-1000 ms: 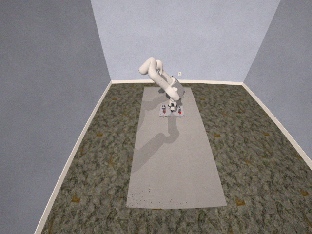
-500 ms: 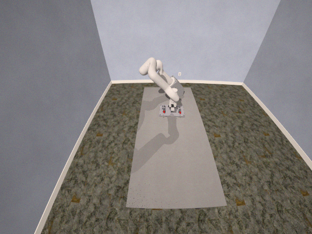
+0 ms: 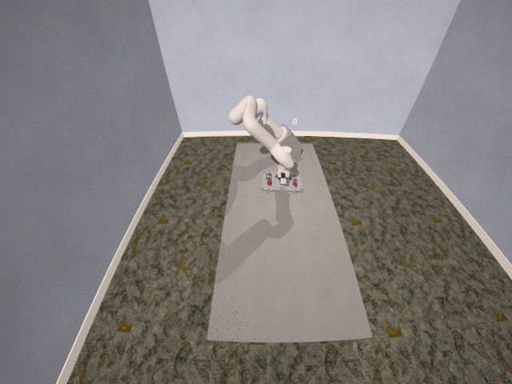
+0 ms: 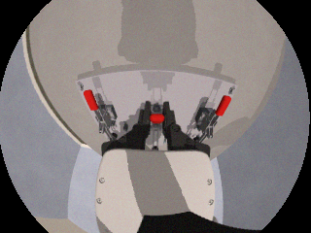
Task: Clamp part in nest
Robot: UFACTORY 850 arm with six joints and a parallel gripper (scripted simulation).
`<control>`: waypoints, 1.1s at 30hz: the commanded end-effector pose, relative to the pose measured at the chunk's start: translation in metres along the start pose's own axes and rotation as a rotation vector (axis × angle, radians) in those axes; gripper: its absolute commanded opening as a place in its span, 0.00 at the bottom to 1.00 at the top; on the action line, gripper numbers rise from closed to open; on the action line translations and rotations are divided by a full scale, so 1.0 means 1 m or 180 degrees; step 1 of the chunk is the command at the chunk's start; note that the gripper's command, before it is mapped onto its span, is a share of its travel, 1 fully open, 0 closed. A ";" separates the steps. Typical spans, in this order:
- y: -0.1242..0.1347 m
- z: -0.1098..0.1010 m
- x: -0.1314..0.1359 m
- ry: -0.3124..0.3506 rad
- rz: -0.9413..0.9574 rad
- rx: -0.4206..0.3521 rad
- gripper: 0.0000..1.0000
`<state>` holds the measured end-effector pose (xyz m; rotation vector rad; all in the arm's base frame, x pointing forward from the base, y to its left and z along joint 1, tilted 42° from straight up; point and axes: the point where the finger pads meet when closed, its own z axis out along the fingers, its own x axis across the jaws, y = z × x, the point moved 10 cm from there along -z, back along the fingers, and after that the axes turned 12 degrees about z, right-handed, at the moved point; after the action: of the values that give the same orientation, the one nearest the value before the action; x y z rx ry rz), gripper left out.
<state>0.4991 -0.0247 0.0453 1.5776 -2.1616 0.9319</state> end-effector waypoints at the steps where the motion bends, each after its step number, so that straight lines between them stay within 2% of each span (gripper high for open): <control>1: -0.004 0.003 -0.001 -0.0002 0.0000 0.0002 0.00; 33: -0.016 0.021 -0.004 -0.0002 0.0000 0.0002 0.00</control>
<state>0.5170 -0.0387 0.0330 1.5775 -2.1616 0.9321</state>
